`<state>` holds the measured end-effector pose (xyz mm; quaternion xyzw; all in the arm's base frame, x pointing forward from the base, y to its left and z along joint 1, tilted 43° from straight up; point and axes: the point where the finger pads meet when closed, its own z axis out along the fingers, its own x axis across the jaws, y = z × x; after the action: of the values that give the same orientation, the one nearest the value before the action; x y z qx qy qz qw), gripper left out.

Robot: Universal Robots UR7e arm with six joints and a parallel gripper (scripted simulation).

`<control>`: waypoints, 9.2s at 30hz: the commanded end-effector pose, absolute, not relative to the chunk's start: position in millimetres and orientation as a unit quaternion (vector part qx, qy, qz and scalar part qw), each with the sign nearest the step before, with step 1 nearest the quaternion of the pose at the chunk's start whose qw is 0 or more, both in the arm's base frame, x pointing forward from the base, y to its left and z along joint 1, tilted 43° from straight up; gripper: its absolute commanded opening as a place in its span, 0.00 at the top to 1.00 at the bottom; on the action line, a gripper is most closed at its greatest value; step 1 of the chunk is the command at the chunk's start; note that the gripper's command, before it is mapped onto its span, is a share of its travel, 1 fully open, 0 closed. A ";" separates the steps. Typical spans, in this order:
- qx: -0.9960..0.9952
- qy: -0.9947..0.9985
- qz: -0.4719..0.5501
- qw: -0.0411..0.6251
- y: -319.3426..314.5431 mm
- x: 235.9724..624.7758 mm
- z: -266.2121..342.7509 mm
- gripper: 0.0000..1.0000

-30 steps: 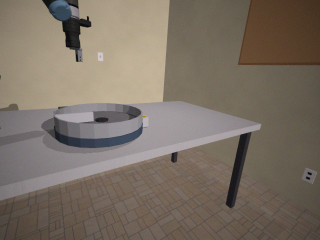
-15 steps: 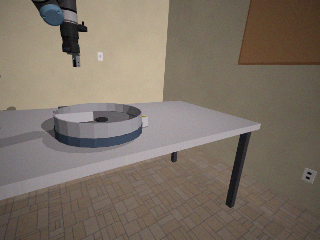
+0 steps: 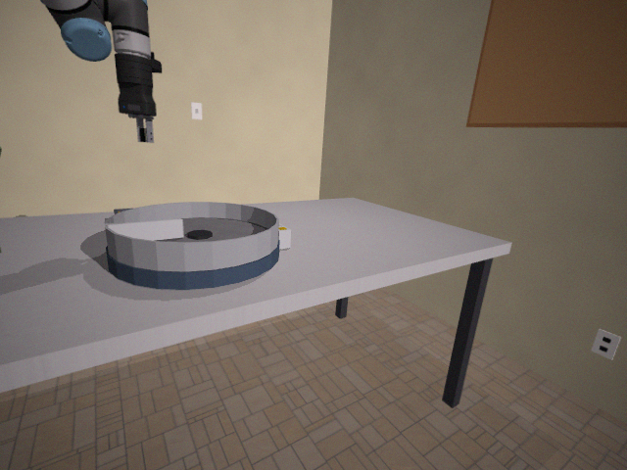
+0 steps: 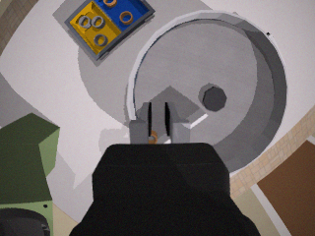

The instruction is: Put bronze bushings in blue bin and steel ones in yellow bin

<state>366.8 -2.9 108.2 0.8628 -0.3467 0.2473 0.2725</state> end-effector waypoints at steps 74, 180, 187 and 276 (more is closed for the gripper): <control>0.834 0.414 -0.026 0.364 -144.9 316.0 27.6 0.60; 0.768 0.526 -0.076 0.357 -213.2 325.3 -37.7 1.00; 0.768 0.526 -0.076 0.356 -213.0 325.4 -37.9 1.00; 0.768 0.526 -0.076 0.357 -205.3 322.5 -29.2 1.00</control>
<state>322.6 -205.9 -30.1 0.7683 0.5262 -0.0765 0.3563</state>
